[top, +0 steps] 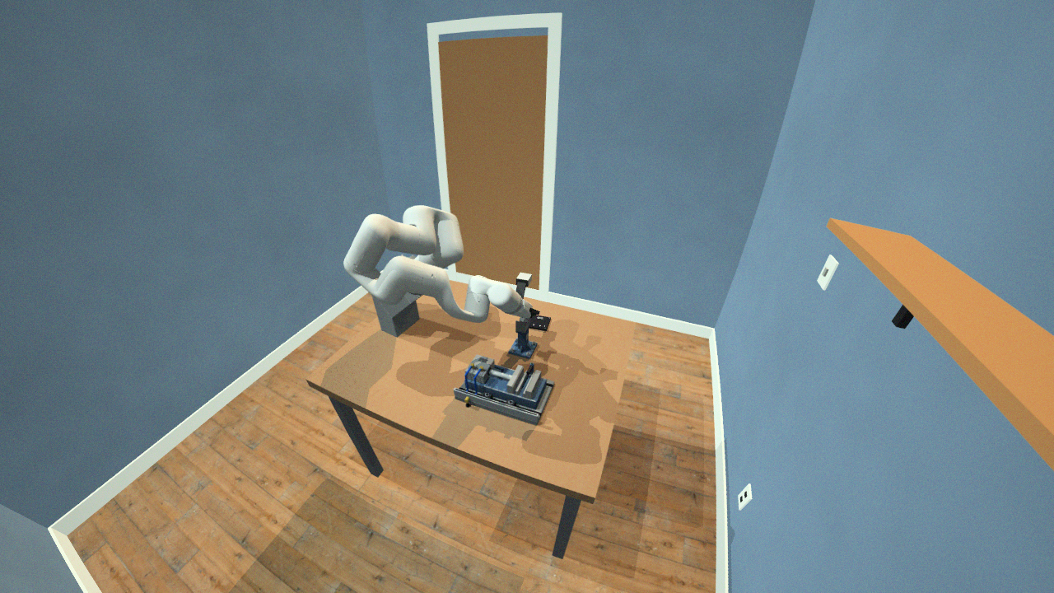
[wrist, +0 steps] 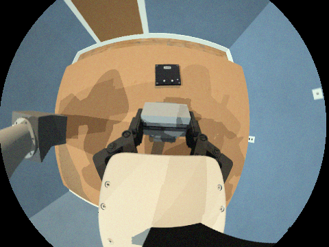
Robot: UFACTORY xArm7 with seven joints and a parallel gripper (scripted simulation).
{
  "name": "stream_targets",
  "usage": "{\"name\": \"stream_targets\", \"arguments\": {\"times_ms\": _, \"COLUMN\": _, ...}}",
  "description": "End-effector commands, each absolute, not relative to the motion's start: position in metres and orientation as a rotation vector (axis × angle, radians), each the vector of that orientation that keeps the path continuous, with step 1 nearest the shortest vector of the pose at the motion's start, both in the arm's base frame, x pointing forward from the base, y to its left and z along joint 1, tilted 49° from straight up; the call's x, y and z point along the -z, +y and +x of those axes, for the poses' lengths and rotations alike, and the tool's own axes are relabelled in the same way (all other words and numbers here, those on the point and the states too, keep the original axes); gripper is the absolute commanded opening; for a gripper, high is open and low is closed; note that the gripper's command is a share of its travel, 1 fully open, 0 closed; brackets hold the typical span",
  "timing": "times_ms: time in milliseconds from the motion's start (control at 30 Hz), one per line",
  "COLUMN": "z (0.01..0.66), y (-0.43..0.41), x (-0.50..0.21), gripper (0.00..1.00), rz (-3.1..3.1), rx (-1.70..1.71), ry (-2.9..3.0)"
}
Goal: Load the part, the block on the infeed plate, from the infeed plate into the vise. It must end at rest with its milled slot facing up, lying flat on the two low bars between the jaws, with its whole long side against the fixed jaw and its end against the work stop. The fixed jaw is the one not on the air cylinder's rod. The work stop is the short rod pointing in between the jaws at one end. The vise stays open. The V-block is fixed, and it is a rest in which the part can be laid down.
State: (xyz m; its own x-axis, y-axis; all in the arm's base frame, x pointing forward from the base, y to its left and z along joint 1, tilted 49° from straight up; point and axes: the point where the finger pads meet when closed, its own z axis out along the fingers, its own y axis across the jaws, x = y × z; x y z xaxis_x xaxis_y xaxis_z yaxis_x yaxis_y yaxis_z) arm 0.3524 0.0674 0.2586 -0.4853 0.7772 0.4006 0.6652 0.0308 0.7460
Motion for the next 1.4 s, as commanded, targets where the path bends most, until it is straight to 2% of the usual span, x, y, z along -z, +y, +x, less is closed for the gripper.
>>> {"name": "stream_targets", "arguments": {"times_ms": 0, "z": 0.3516, "y": 0.0676, "x": -0.2597, "gripper": 0.0, "rz": 1.525, "rx": -1.455, "ry": 2.168}}
{"name": "stream_targets", "arguments": {"times_ms": 1367, "z": 0.351, "y": 0.0677, "x": -0.2602, "gripper": 0.0, "rz": 1.529, "rx": -1.444, "ry": 2.162}}
